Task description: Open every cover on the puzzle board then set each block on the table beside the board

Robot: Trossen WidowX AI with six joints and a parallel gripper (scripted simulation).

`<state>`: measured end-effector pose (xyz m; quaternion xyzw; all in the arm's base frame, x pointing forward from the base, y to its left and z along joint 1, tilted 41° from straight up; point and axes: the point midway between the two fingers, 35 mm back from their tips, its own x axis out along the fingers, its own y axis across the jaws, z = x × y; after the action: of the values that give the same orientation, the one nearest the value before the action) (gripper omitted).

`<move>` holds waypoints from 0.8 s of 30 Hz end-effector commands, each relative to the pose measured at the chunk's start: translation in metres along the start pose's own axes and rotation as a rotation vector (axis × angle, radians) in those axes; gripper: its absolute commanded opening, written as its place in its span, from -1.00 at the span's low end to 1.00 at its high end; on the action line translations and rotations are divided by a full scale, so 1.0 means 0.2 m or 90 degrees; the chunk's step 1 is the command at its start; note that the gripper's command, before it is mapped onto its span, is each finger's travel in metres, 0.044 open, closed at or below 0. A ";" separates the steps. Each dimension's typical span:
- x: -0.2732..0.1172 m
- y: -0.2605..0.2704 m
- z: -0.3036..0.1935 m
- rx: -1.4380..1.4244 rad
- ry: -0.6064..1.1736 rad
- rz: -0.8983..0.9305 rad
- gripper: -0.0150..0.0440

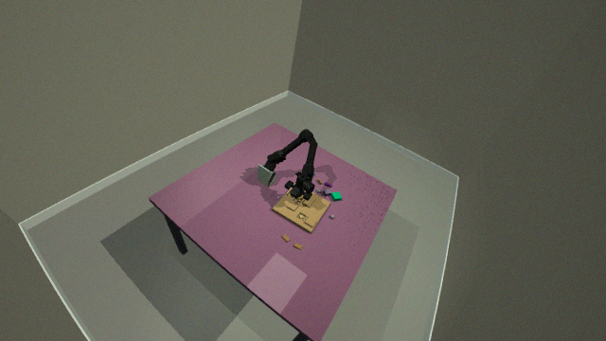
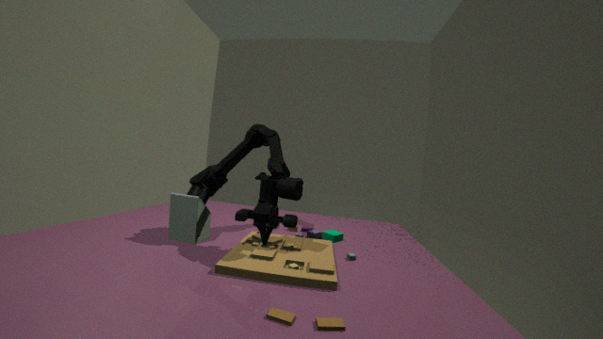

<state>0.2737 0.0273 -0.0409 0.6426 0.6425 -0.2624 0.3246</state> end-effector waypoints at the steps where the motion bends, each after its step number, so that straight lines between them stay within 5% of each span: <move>1: 0.00 0.02 -0.01 0.000 0.001 0.003 -0.49; 24: 0.00 0.11 -0.09 0.000 0.002 0.003 -0.49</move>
<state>0.2905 0.0403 -0.0300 0.6425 0.6432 -0.2629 0.3229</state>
